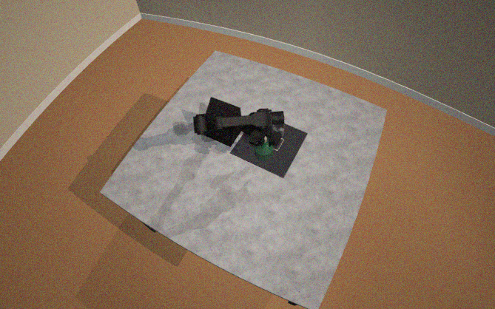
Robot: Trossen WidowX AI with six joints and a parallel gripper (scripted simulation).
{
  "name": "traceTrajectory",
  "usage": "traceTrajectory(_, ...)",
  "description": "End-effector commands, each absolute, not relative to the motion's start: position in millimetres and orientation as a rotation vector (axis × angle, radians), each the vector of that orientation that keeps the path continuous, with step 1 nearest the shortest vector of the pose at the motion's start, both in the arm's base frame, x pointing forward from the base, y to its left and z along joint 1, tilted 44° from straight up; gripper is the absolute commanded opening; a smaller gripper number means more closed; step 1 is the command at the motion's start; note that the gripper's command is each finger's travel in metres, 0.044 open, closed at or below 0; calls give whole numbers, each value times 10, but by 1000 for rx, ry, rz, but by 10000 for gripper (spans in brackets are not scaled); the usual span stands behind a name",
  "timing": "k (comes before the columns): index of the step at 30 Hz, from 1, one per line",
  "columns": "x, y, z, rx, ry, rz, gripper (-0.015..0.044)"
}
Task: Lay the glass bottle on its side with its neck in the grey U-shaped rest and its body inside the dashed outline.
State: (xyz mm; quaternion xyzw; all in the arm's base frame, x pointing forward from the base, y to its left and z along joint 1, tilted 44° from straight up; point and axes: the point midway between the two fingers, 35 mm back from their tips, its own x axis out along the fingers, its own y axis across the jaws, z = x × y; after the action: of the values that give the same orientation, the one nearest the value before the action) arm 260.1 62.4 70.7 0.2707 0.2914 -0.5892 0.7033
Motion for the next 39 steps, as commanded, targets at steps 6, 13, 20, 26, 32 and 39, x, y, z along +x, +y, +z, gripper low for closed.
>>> traceTrajectory(6, 2582, 744, 567, 602, 653, -1319, 440)
traceTrajectory(13, 2566, 817, 496, 602, 653, -1319, 440)
traceTrajectory(20, 2566, 819, 494, 602, 653, -1319, 282)
traceTrajectory(26, 2566, 819, 494, 602, 653, -1319, 125)
traceTrajectory(32, 2566, 819, 494, 602, 653, -1319, 125)
traceTrajectory(39, 2566, 819, 494, 602, 653, -1319, 125)
